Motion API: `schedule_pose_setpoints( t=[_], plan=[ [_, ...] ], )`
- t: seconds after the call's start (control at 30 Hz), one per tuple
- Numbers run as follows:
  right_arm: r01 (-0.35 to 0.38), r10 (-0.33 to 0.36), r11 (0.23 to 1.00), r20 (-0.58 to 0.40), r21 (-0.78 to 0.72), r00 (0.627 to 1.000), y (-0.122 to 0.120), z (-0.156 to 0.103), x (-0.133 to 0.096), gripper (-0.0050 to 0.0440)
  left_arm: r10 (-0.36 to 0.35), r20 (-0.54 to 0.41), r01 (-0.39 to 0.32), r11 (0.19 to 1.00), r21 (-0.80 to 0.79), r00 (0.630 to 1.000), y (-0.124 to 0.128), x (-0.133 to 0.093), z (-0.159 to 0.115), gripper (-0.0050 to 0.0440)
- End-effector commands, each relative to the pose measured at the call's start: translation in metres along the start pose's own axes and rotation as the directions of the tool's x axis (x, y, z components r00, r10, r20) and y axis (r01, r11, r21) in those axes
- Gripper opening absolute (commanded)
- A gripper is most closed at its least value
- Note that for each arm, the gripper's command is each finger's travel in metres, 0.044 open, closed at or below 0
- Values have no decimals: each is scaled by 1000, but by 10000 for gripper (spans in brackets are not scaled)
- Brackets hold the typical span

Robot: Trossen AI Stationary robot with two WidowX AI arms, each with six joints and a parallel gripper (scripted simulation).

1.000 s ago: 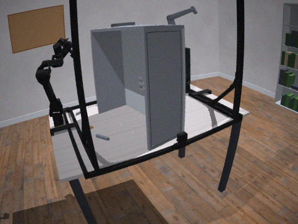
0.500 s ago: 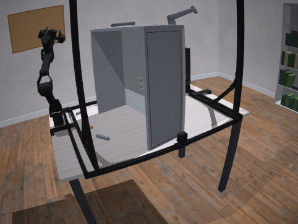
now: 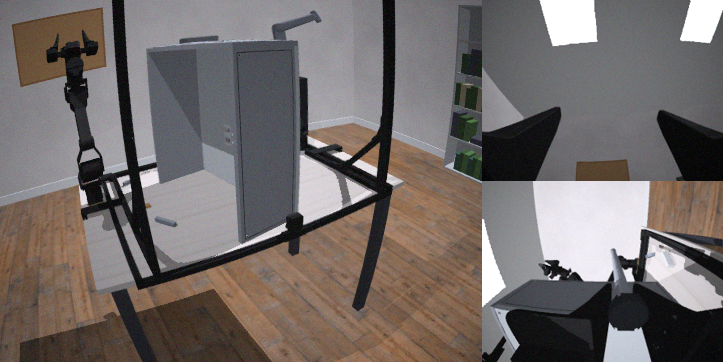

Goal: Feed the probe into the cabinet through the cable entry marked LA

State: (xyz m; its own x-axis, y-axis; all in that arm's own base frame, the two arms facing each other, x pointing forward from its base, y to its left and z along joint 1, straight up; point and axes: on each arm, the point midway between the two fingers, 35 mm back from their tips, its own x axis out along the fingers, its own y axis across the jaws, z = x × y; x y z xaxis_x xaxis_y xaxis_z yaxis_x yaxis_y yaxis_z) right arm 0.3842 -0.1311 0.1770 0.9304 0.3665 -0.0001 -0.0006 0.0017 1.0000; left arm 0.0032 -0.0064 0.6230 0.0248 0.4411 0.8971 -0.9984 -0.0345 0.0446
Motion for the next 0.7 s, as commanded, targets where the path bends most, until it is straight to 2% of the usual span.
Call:
schedule_pose_setpoints(
  t=[0.0,0.2,0.37,0.5,0.67],
  plan=[
    [0,0,1000,3,2,1000,0,1,0,0,38,34,-38,999,-24,999,3,-13,24,440],
    [0,0,1000,3,2,1000,0,1,0,0,26,34,-24,998,-54,999,4,-13,24,440],
    [0,0,1000,3,2,1000,0,1,0,0,-68,44,77,961,-266,997,11,-12,20,440],
    [0,0,1000,3,2,1000,0,1,0,0,-143,67,158,888,-432,987,16,-10,16,440],
    [0,0,1000,3,2,1000,0,1,0,0,-229,113,249,748,-615,967,20,-8,10,440]
  ],
)
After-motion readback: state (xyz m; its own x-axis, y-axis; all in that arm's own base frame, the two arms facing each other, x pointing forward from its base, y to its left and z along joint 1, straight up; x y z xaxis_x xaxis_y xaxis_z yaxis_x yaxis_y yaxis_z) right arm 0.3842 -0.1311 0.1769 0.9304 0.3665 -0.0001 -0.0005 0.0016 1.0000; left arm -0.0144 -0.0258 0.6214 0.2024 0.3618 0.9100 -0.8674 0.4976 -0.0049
